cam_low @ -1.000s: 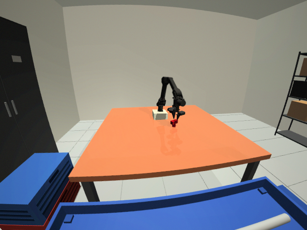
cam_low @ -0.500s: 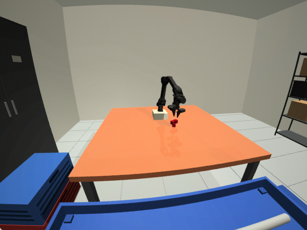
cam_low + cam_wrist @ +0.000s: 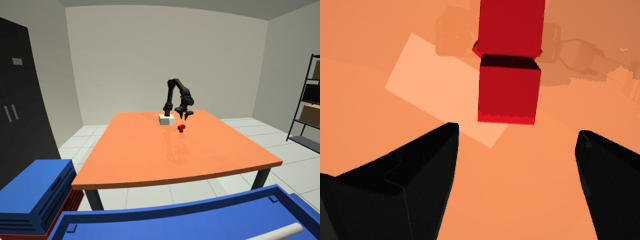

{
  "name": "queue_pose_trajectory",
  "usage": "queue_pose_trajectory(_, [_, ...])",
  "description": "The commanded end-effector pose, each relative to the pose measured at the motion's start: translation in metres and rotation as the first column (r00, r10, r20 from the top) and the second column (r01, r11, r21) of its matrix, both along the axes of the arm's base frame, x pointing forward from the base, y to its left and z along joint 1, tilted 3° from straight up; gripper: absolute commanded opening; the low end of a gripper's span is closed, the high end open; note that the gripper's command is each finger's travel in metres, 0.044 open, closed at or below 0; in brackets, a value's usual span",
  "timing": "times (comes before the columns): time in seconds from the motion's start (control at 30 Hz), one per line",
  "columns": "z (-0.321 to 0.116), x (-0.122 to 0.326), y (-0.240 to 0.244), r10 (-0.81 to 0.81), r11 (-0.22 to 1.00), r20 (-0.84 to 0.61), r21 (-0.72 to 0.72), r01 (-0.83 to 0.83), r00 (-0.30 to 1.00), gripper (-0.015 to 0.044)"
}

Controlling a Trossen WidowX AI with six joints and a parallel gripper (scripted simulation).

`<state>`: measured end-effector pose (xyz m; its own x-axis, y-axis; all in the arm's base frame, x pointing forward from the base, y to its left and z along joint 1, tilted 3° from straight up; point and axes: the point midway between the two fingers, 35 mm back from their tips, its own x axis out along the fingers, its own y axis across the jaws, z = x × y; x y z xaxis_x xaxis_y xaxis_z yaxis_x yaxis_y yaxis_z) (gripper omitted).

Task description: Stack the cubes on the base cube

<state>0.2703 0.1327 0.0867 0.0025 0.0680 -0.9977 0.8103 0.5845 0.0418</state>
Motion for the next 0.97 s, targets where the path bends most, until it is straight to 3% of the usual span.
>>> queue_pose_trajectory(0.0, [0.005,0.000,0.000,0.001,1.000,0.001,0.000,-0.001,1.000,0.0284])
queue_pose_trajectory(0.17, [0.010,0.000,-0.001,0.000,1.000,0.001,0.000,0.000,1.000,0.0400])
queue_pose_trajectory(0.27, [0.008,-0.003,0.007,-0.002,1.000,-0.002,0.000,0.002,1.000,0.0400])
queue_pose_trajectory(0.53, [0.016,-0.052,0.092,-0.001,1.000,-0.007,0.009,0.001,1.000,0.0400])
queue_pose_trajectory(0.93, [0.017,-0.053,0.093,-0.001,1.000,-0.007,0.010,0.001,1.000,0.0400])
